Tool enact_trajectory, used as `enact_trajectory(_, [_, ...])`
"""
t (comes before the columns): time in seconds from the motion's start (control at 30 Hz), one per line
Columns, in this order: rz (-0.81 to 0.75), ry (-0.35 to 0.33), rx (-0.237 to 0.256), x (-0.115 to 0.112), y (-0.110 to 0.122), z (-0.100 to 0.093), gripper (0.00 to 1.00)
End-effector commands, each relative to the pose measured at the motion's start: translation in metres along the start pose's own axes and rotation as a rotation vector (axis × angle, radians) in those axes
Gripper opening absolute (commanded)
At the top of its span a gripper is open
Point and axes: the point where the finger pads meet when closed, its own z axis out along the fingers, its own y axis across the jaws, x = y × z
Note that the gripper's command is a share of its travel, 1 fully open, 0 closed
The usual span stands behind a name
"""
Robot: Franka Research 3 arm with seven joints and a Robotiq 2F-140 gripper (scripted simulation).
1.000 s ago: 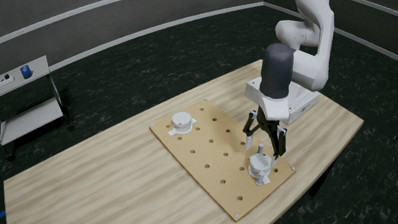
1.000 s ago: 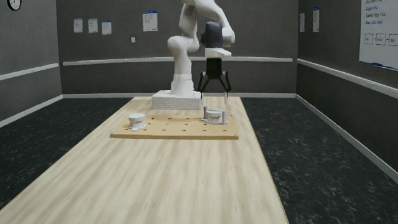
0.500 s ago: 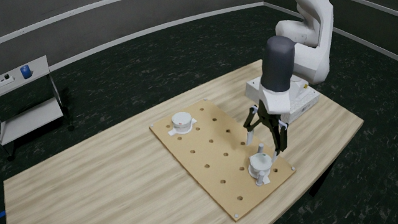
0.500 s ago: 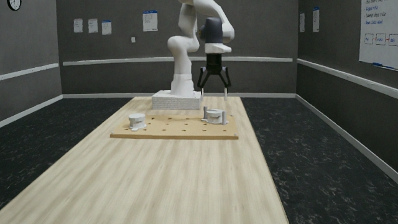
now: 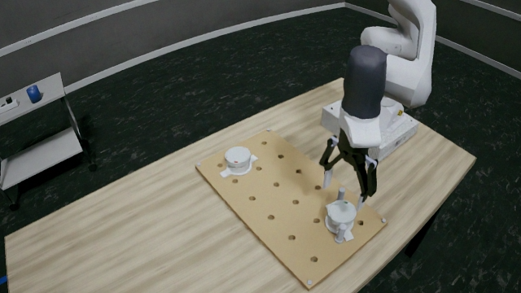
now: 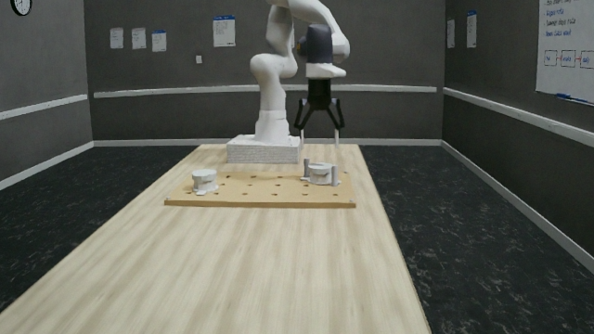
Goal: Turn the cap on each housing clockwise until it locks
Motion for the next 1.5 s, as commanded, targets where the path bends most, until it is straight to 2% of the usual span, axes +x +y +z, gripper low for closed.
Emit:
enact_trajectory(0.0, [-0.104, -0.002, 0.000, -0.0029, -0.0028, -0.0011, 0.78])
enact_trajectory(0.03, [-0.166, -0.002, 0.000, -0.0041, -0.0040, -0.0011, 0.78])
enact_trajectory(0.1, [-0.166, -0.002, 0.000, -0.0041, -0.0040, -0.0011, 0.78])
enact_trajectory(0.2, [-0.280, -0.002, 0.000, -0.0065, -0.0060, -0.0011, 0.78])
enact_trajectory(1.47, [-0.284, -0.002, 0.000, -0.0065, -0.0061, -0.0010, 0.78])
